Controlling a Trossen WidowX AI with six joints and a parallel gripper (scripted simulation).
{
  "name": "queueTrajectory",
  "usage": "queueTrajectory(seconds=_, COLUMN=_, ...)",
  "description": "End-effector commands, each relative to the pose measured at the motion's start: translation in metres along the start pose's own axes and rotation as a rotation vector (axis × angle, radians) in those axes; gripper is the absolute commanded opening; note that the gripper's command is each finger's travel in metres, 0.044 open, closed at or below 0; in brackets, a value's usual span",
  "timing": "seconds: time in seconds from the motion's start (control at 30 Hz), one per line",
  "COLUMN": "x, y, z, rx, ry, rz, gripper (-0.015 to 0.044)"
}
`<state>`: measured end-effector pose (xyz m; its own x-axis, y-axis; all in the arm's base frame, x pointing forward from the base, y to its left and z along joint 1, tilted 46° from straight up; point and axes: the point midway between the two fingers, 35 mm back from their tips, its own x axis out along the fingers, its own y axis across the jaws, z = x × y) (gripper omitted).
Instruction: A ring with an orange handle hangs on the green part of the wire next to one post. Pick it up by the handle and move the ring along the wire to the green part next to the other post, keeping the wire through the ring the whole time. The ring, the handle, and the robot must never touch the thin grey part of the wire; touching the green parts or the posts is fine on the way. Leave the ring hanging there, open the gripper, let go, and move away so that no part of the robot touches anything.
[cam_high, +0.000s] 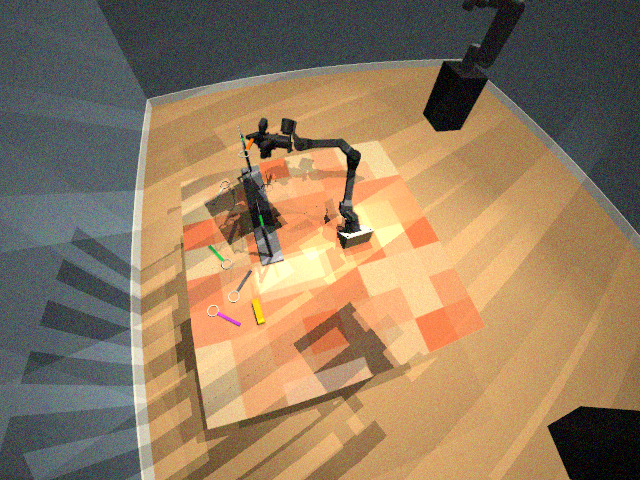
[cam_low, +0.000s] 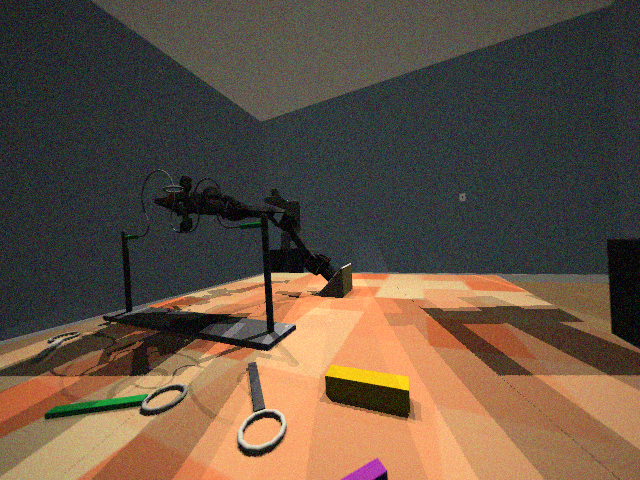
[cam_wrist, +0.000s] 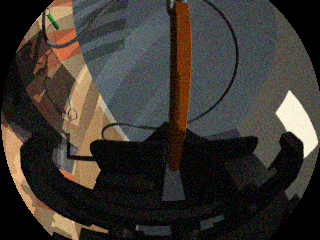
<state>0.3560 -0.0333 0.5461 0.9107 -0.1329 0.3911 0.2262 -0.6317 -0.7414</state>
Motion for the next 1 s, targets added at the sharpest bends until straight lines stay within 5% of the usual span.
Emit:
queueTrajectory(seconds=0.0, x=0.000, y=-0.002, z=0.000, rx=-0.048, ry=-0.007, rz=-0.023, gripper=-0.0150)
queueTrajectory(seconds=0.97, x=0.000, y=-0.015, z=0.003, rx=-0.376, ry=-0.046, rz=-0.172, gripper=-0.0150)
